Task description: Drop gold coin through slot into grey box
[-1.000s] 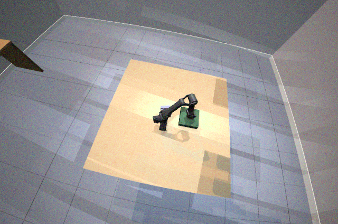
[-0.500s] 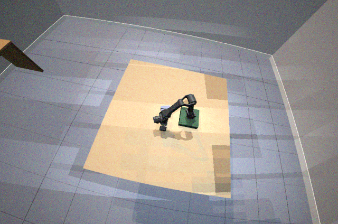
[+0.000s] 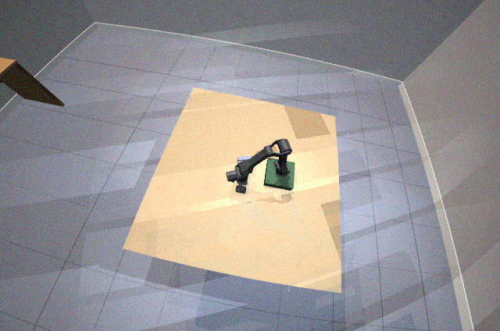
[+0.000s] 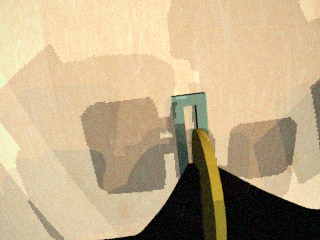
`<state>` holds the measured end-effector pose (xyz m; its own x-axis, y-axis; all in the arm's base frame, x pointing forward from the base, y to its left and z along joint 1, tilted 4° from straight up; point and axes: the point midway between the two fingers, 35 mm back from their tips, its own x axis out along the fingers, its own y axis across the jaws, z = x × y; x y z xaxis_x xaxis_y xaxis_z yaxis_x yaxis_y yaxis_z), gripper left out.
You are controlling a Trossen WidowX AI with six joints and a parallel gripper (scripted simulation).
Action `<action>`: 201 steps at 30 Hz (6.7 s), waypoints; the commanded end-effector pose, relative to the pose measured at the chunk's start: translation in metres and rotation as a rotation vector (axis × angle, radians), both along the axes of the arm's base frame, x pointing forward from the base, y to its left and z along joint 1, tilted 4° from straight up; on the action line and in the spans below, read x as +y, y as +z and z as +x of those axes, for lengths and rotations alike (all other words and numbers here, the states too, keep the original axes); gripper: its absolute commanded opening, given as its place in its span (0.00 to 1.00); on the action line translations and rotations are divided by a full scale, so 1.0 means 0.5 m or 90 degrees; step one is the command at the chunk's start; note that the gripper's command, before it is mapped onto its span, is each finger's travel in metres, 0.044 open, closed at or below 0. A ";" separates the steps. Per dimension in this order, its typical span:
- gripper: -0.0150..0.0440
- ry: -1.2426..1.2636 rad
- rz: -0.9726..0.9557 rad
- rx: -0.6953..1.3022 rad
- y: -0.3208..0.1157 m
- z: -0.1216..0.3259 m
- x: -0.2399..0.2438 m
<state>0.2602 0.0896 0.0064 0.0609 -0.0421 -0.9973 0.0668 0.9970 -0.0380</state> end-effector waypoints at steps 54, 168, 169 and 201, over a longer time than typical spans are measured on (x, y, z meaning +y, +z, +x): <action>0.25 0.175 -0.013 0.001 0.168 -0.016 -0.011; 0.25 0.183 -0.023 0.002 0.150 -0.009 -0.275; 0.25 0.183 -0.023 0.002 0.149 -0.009 -0.275; 0.97 0.181 -0.023 0.001 0.203 -0.013 -0.272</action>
<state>0.2539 -0.0469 0.0966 0.0680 -0.0576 -0.9960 -0.2182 0.9733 -0.0711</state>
